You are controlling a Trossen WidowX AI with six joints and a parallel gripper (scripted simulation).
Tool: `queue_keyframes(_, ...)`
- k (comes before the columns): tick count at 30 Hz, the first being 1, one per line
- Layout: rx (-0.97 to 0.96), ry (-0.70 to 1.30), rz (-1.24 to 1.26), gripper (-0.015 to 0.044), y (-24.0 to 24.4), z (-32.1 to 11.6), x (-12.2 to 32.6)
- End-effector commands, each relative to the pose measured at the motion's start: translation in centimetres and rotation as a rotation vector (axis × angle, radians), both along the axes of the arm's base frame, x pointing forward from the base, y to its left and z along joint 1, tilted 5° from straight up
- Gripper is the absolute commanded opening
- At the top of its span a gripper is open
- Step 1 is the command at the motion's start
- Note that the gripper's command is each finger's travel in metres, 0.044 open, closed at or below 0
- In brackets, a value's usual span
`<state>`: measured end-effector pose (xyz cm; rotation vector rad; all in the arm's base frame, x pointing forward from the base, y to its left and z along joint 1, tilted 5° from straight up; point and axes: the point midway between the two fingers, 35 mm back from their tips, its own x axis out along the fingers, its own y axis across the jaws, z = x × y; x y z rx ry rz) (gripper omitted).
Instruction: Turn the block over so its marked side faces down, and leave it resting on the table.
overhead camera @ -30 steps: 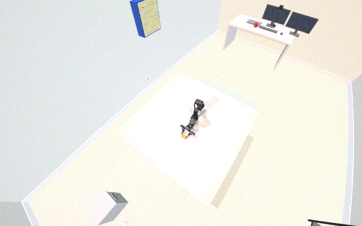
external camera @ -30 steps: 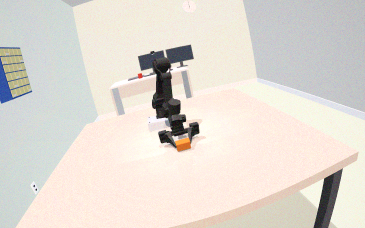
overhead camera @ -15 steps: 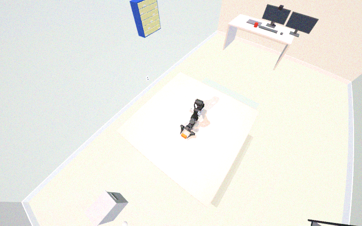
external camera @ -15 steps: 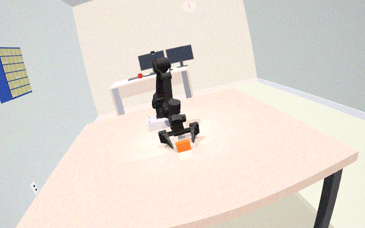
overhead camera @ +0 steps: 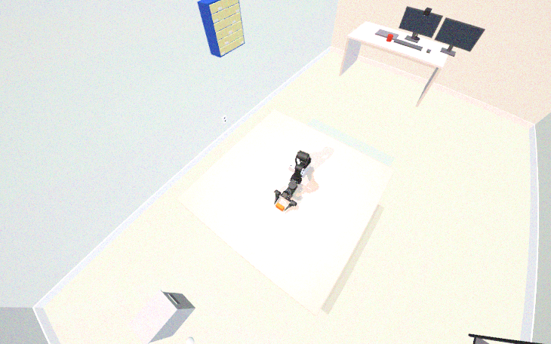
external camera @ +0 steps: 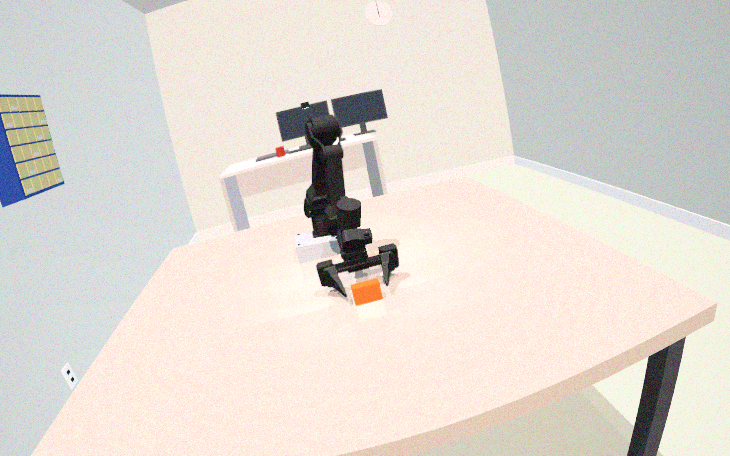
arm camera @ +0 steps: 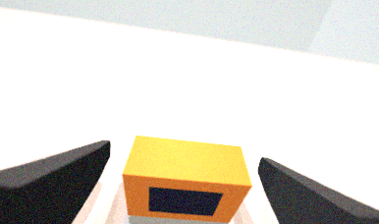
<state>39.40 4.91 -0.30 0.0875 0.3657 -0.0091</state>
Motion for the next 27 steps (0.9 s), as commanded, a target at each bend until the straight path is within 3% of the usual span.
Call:
queue_keyframes(1, -0.005, -0.001, -0.004, 0.0440, -0.1, 0.0, 0.0)
queue_keyframes(9, -0.007, 0.024, -0.001, 0.0440, 0.0, 0.0, 0.3)
queue_keyframes(17, -0.011, 0.322, 0.029, 0.0440, 0.0, 1.9, 1.8)
queue_keyframes(24, 0.009, 0.588, 0.045, 0.0440, -0.5, 6.8, -1.3)
queue_keyframes(27, 0.012, 0.614, 0.046, 0.0440, -0.6, 7.4, -1.8)
